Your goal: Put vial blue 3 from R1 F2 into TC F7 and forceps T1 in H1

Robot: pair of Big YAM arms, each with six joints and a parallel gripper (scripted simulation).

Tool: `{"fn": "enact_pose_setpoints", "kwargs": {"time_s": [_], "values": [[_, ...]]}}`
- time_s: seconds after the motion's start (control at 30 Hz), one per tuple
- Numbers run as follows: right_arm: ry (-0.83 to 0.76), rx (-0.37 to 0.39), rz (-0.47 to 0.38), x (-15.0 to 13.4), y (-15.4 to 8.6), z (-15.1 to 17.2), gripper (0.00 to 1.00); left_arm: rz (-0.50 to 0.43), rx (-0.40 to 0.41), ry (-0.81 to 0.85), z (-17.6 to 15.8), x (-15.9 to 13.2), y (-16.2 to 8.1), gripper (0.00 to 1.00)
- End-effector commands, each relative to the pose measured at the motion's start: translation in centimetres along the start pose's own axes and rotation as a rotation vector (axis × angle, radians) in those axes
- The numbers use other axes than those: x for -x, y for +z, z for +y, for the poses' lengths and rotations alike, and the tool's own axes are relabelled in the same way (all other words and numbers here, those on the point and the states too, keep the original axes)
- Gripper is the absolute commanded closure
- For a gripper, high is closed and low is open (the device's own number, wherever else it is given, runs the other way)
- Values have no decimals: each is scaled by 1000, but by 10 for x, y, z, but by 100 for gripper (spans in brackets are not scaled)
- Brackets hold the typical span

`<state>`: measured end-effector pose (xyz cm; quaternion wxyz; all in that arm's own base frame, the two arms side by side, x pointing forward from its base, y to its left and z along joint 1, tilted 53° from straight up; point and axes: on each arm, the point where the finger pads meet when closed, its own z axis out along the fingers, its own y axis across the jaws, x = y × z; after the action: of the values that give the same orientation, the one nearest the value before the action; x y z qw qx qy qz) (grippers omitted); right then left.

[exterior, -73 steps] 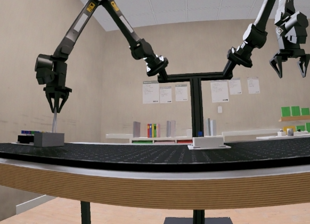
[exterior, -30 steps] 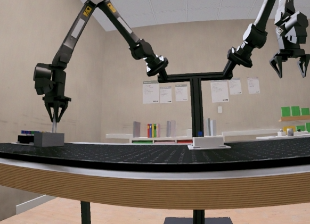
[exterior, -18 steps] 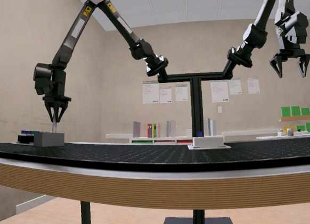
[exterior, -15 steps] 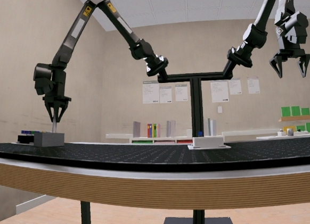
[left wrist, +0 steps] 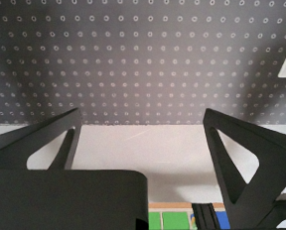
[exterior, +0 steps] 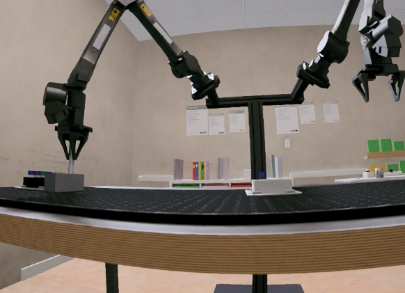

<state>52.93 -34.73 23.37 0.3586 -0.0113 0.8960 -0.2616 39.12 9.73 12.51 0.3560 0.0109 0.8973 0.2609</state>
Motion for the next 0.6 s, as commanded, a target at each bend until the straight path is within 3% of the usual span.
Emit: {"fn": "enact_pose_setpoints", "kwargs": {"time_s": [0.0,0.57], "values": [[0,-10,-15,7,-5,-7,78,-13,3,1,1,4,-1,0],[0,-10,-15,7,-5,-7,93,-13,3,1,1,4,-1,0]]}}
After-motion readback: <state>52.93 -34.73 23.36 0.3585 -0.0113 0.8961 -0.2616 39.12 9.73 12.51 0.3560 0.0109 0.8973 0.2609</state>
